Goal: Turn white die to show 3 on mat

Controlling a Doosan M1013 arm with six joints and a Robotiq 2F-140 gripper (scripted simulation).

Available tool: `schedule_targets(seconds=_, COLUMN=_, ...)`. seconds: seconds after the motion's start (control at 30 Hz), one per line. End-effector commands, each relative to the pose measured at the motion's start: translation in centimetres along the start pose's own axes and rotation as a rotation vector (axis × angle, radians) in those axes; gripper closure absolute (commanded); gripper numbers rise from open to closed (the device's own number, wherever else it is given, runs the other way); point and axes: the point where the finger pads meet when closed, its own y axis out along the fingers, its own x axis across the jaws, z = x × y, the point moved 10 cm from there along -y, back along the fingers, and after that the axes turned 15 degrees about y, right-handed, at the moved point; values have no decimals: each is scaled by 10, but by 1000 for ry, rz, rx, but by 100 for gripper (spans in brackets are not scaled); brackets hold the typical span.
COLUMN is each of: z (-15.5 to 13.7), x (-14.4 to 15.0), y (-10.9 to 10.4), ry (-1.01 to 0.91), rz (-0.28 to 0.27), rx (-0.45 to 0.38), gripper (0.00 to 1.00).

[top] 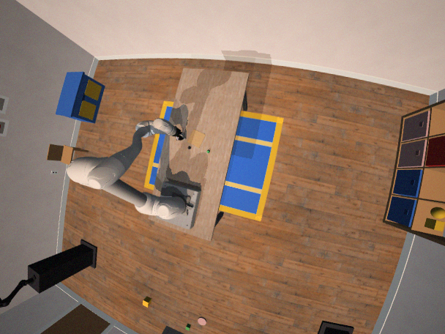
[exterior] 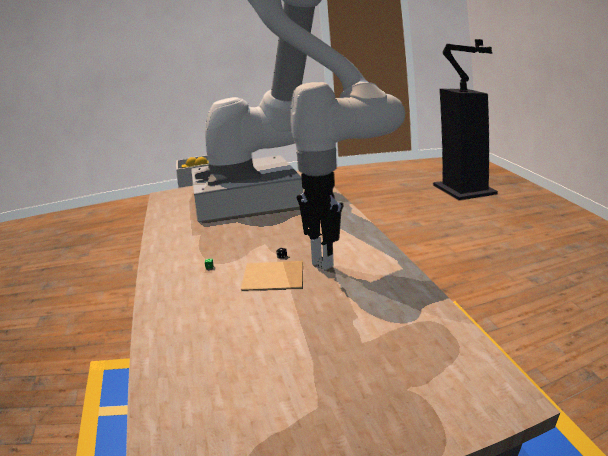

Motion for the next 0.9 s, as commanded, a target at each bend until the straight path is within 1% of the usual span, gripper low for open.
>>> schedule_targets(seconds=0.0, z=0, x=0, y=0, ry=0, rz=0, rx=0, gripper=79)
schedule_targets(seconds=0.13, z=0, x=0, y=0, ry=0, rz=0, rx=0, gripper=79)
schedule_targets(seconds=0.17, z=0, x=0, y=0, ry=0, rz=0, rx=0, gripper=91)
schedule_targets(seconds=0.87, z=0, x=0, y=0, ry=0, rz=0, rx=0, gripper=91)
